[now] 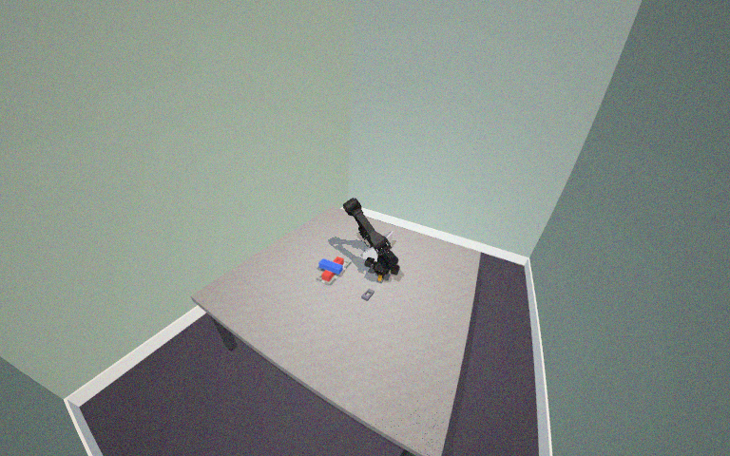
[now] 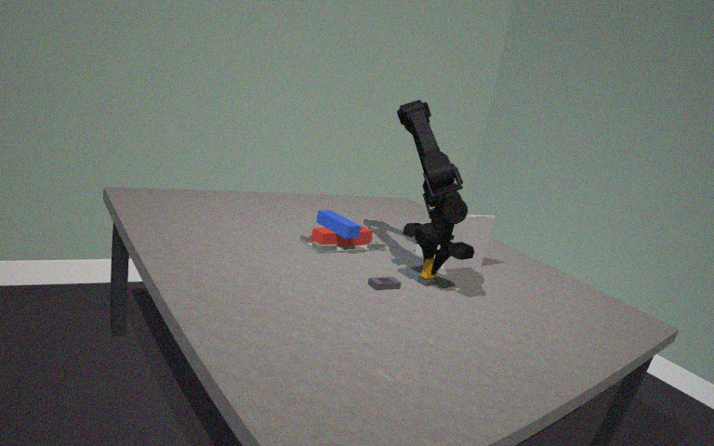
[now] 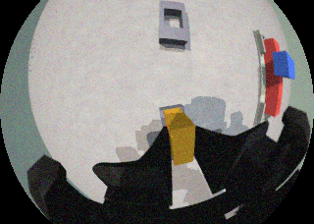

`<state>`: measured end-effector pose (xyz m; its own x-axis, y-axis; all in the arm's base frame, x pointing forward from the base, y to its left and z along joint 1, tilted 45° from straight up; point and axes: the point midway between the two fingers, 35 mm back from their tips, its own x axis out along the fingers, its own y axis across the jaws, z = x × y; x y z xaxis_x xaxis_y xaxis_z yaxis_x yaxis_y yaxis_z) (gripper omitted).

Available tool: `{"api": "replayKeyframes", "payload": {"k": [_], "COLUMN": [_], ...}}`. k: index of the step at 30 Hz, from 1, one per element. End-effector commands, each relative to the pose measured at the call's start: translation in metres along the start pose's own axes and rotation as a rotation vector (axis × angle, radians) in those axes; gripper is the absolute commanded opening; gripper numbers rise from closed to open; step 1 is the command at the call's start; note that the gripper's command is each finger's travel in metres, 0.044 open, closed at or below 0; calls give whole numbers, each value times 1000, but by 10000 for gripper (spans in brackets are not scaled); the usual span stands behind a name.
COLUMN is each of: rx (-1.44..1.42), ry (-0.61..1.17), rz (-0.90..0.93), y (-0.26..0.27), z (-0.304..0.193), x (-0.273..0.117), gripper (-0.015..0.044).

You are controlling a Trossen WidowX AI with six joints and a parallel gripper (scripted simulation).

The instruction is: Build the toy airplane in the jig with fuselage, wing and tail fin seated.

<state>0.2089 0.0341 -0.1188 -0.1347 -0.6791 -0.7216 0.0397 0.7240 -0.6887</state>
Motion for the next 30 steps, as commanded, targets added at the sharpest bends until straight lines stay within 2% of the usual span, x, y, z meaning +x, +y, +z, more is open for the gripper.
{"api": "replayKeyframes", "payload": {"k": [1,30], "rx": [13,-2], "ry": [-36,3], "rz": [21,9], "y": [2,5], "z": [10,5], "x": [-13,-97], "gripper": [0,0]}}
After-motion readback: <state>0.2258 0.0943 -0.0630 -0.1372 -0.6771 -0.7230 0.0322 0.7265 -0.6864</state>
